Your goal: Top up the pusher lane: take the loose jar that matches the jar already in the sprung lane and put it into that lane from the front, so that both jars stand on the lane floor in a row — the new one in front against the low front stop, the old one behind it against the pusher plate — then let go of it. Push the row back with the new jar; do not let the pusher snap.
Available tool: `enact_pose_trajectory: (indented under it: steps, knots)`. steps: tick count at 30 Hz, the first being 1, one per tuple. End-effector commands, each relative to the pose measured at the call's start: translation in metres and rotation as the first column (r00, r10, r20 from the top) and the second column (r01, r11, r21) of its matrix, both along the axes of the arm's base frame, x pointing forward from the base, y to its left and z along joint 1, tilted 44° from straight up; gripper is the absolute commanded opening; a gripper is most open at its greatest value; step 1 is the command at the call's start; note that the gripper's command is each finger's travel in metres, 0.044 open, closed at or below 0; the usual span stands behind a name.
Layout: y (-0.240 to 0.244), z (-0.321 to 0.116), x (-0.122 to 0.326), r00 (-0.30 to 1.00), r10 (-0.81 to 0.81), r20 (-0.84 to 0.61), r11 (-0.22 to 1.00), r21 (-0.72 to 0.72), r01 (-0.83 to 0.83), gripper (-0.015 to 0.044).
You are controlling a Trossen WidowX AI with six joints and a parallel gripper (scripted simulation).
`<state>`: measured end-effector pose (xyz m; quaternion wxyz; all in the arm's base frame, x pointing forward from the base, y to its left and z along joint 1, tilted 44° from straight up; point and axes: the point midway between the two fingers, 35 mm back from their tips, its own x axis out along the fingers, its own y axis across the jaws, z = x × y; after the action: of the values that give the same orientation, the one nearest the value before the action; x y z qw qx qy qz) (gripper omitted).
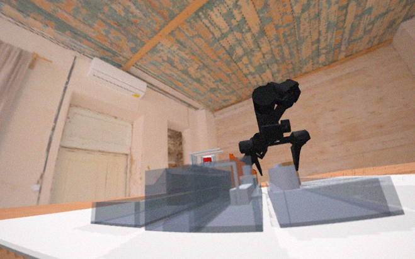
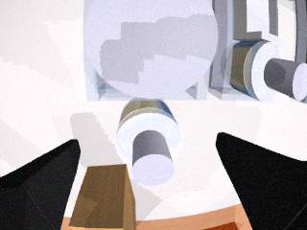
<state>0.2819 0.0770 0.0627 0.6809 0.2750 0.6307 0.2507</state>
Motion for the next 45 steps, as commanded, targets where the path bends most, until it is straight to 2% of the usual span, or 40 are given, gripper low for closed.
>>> enact_pose_trajectory:
  steps: [1, 8, 18, 23, 29, 35, 40, 45]
  knots:
    - [0.005, -0.006, 0.000, 1.000, -0.002, -0.008, 1.000, 0.004, 0.002, 0.0440]
    - [0.011, -0.012, 0.000, 1.000, -0.002, -0.008, 1.000, 0.006, 0.002, 0.0440]
    - [0.011, -0.012, 0.000, 1.000, -0.002, -0.008, 1.000, 0.006, 0.002, 0.0177]
    - [0.011, -0.012, 0.000, 1.000, -0.002, -0.008, 1.000, 0.006, 0.002, 0.0144]
    - [0.010, -0.007, -0.005, 0.999, 0.033, 0.026, 0.999, 0.005, -0.033, 0.0000]
    - [-0.004, 0.006, -0.005, 0.999, 0.043, 0.029, 0.999, -0.003, -0.043, 0.0000]
    - [-0.001, -0.018, -0.026, 0.992, 0.064, -0.107, 0.997, -0.025, -0.067, 0.0000]
    - [-0.014, 0.000, -0.018, 0.995, 0.049, -0.085, 0.999, -0.018, -0.051, 0.0000]
